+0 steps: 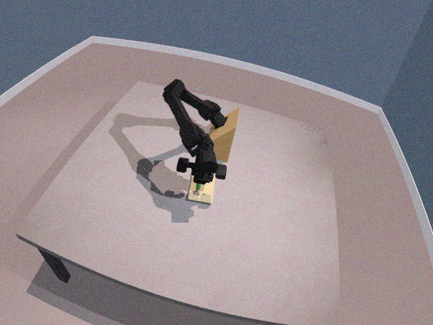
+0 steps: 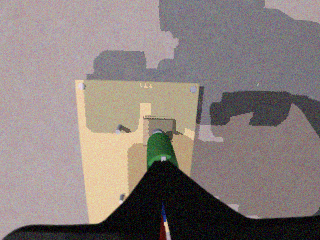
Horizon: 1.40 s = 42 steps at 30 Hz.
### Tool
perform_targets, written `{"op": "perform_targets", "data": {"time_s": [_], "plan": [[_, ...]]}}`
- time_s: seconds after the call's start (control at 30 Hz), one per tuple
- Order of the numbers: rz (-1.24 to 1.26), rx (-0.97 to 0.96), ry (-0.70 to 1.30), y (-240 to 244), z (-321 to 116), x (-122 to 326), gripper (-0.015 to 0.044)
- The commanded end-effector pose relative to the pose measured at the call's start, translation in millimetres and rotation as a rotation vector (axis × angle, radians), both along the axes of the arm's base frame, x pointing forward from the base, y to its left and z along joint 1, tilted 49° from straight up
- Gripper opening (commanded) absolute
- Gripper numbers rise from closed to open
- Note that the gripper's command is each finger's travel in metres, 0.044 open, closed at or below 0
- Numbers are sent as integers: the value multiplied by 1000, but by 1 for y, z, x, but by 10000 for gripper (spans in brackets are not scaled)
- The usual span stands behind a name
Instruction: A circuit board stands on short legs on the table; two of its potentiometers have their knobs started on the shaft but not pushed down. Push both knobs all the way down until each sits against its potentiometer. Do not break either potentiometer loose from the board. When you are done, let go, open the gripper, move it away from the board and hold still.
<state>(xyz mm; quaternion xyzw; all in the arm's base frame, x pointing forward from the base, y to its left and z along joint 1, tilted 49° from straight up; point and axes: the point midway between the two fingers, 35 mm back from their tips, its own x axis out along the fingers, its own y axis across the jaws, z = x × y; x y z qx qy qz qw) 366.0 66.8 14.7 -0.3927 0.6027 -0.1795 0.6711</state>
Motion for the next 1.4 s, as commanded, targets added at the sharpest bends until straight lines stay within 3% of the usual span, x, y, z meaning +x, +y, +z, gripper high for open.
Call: {"op": "perform_targets", "data": {"time_s": [0.0, 1.37], "plan": [[-6, -3, 0, -6, -3, 1, 0], [-6, -4, 0, -14, -11, 4, 0]]}}
